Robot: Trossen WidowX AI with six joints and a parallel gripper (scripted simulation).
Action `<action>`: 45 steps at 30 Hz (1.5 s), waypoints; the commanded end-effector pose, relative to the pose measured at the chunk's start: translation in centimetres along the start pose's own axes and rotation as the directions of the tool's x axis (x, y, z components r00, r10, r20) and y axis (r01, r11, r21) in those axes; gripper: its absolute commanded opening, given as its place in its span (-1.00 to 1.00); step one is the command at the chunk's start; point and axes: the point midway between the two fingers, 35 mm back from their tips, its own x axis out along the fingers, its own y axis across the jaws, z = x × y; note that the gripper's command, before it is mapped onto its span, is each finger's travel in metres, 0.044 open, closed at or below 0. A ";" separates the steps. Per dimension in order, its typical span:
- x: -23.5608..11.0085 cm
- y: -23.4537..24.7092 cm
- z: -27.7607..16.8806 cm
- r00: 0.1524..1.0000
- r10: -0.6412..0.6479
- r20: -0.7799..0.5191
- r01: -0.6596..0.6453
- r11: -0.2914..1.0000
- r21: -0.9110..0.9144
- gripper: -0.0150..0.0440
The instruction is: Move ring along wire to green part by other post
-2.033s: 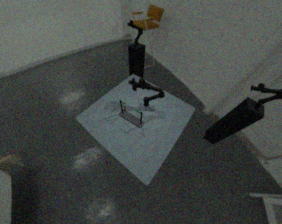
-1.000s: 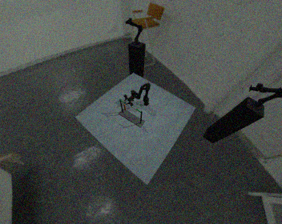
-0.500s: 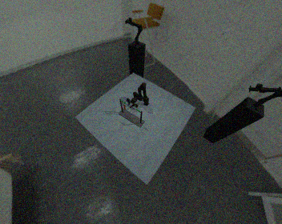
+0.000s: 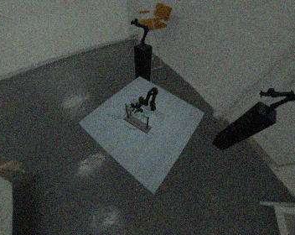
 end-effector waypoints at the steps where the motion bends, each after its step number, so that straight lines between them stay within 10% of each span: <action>1: 0.4 -0.1 0.3 1.000 -0.004 0.004 0.004 1.000 0.008 0.05; 45: 7.1 -0.3 0.5 1.000 -0.004 0.011 0.004 1.000 0.008 0.05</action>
